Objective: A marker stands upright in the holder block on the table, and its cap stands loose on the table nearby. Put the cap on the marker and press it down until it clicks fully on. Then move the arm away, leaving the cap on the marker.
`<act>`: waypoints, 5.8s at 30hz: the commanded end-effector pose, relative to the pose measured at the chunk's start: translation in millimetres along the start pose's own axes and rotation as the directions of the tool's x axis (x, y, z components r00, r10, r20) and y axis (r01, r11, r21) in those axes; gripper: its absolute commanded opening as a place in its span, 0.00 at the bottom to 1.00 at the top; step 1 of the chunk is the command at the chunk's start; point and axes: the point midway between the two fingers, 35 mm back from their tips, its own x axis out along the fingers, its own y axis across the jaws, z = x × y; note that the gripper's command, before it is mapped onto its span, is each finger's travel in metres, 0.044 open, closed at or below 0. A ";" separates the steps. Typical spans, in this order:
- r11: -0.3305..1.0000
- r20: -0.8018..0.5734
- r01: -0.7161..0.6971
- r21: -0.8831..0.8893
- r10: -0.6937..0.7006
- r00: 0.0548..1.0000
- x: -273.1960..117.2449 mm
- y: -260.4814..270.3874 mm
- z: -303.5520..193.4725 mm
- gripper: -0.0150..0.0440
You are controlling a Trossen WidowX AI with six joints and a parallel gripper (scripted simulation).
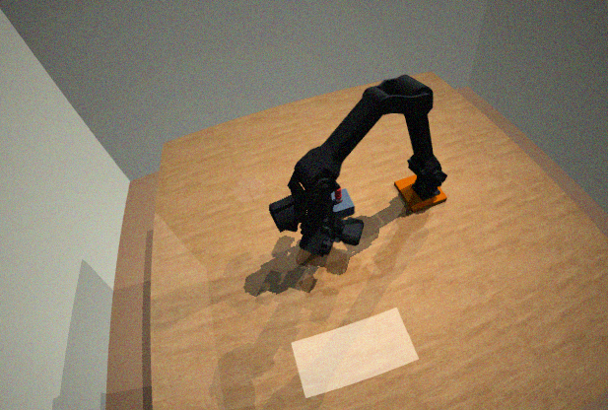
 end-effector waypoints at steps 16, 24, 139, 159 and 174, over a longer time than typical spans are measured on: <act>1.000 0.010 0.007 -0.003 -0.007 1.000 -51.3 -1.7 2.0 0.25; 1.000 0.010 0.007 -0.006 -0.007 1.000 -60.2 -2.2 -3.4 0.25; 1.000 0.001 0.007 0.000 -0.007 1.000 -120.6 -1.7 -125.8 1.00; 0.580 -0.001 0.005 0.814 -0.007 1.000 -119.2 -0.8 -127.0 0.33; 0.580 -0.001 0.005 0.814 -0.007 1.000 -115.7 -0.8 -126.9 0.25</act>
